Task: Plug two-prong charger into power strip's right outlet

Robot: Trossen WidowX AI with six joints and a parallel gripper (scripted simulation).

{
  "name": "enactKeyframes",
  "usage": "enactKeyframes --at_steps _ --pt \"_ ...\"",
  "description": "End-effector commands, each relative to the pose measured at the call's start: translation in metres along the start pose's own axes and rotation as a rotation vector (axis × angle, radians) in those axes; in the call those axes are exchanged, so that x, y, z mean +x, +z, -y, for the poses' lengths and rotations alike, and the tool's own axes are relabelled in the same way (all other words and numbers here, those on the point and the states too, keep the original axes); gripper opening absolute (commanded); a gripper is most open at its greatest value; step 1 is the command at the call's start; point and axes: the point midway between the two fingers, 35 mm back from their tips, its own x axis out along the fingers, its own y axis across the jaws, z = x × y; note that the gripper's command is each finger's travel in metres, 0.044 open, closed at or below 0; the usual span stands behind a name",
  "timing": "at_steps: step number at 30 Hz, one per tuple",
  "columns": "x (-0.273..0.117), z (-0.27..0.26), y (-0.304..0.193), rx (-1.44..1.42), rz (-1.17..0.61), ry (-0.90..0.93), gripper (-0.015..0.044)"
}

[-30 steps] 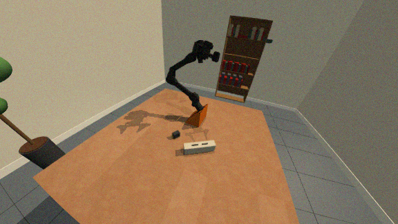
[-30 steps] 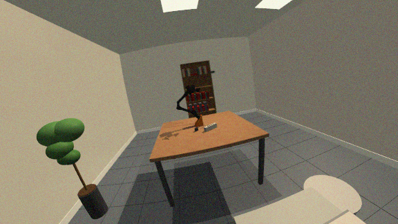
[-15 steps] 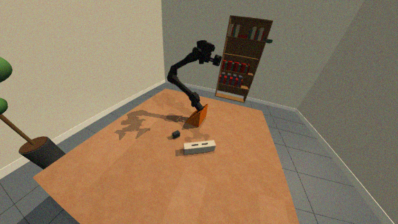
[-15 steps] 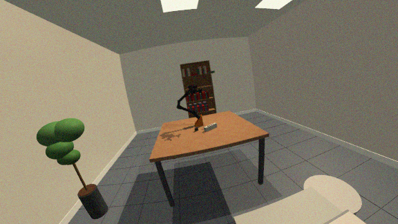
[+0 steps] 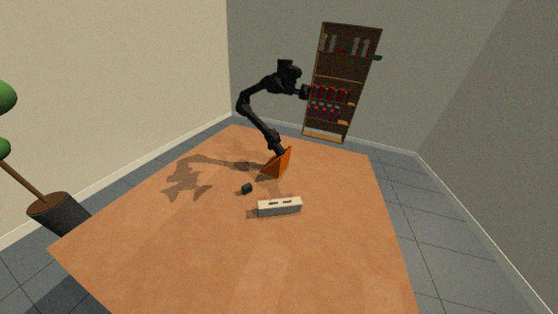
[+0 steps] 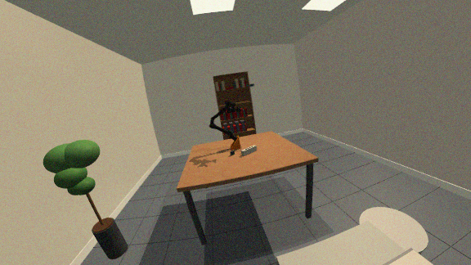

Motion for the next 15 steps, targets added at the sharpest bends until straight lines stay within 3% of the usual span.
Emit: enactKeyframes --at_steps 1,15 --pt "0.017 0.006 -0.014 0.043 -0.066 -0.015 0.044" --pt "0.059 0.03 -0.06 0.165 -0.265 -0.087 0.044"
